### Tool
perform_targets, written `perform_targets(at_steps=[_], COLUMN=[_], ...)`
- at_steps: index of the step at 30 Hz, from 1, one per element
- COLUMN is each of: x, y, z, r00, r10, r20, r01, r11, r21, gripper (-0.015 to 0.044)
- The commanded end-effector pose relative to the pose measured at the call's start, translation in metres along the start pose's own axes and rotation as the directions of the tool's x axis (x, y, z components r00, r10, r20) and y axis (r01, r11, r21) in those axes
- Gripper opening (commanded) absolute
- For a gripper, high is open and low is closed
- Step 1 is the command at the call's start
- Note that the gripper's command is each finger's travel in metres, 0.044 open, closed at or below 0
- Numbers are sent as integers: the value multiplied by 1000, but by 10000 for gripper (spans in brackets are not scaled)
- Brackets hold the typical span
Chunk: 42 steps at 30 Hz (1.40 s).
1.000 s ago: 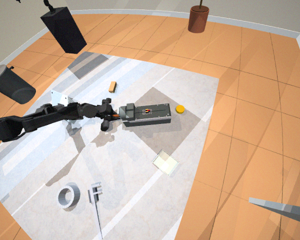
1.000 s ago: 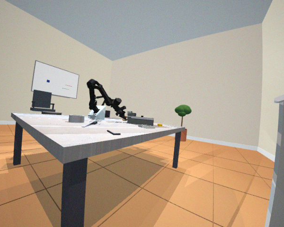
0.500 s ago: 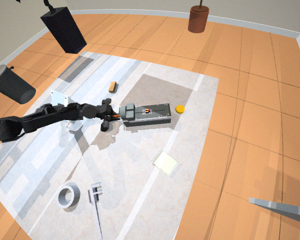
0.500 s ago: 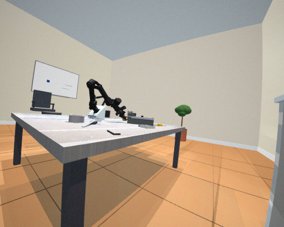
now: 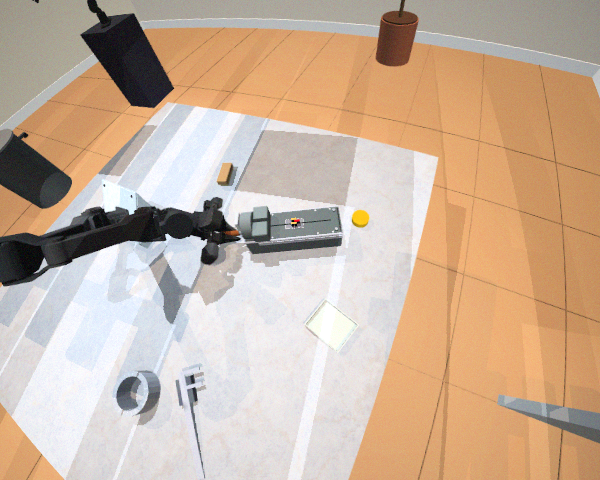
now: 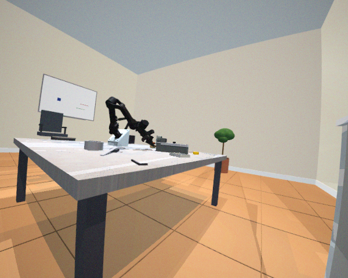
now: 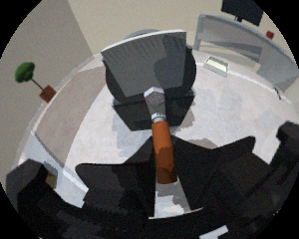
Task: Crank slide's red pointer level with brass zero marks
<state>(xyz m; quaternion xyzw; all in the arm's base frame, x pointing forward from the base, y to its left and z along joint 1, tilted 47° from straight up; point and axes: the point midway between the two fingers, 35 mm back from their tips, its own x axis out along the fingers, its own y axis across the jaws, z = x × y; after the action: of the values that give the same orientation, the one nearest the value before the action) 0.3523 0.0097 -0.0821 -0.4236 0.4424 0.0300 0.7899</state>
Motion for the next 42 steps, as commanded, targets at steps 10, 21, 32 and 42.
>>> perform_targets(at_steps=[10,21,32,42], x=[-2,-3,-5,-7], y=[-11,-14,-17,-20], z=[1,2,4,6], r00=[1000,1000,1000,1000], r10=[-22,-22,-22,-22], r20=[-3,-3,-3,-3], r01=[22,22,22,22], r11=[1000,1000,1000,1000], r21=[11,11,11,11], gripper=[0,0,0,0])
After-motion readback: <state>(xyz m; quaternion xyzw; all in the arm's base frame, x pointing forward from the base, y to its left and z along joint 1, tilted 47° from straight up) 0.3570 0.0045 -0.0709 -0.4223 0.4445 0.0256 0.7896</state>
